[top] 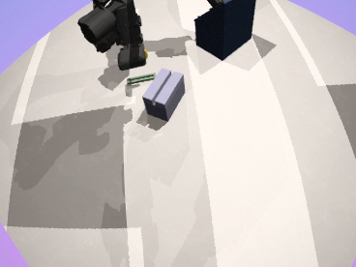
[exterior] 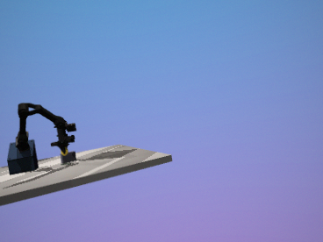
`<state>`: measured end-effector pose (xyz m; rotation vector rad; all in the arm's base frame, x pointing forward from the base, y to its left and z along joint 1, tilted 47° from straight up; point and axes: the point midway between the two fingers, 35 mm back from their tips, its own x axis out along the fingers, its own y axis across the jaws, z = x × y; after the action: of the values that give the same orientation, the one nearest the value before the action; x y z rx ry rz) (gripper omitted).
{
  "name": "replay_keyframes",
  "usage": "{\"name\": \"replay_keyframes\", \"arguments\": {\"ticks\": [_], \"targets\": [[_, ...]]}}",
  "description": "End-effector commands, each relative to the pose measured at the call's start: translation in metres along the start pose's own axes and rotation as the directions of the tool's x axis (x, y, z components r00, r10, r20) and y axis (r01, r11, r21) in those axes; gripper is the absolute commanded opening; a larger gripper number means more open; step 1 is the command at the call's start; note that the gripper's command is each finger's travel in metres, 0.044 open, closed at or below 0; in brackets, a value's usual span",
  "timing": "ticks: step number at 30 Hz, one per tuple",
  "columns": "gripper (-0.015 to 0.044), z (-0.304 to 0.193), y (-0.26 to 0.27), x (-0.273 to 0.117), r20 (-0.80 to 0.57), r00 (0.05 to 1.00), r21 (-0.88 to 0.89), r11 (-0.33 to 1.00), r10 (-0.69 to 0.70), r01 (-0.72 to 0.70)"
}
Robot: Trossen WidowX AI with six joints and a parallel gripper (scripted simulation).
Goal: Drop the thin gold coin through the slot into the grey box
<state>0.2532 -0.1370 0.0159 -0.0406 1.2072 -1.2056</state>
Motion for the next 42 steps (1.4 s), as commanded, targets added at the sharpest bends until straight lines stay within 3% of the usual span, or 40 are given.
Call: {"name": "replay_keyframes", "arguments": {"ticks": [1, 10, 20, 35, 42], "targets": [[0.0, 0.001, 0.0, -0.011, 0.001, 1.0, 0.009, 1.0, 0.006, -0.006], [0.0, 0.0, -0.003, -0.027, 0.004, 1.0, 0.004, 1.0, 0.002, -0.002], [0.0, 0.0, -0.002, -0.028, 0.004, 1.0, -0.312, 0.95, 0.002, 0.0], [0.0, 0.0, -0.001, -0.028, 0.004, 1.0, -0.74, 0.672, 0.002, 0.002], [0.0, 0.0, -0.001, -0.028, 0.004, 1.0, -0.815, 0.579, 0.002, 0.002]]}}
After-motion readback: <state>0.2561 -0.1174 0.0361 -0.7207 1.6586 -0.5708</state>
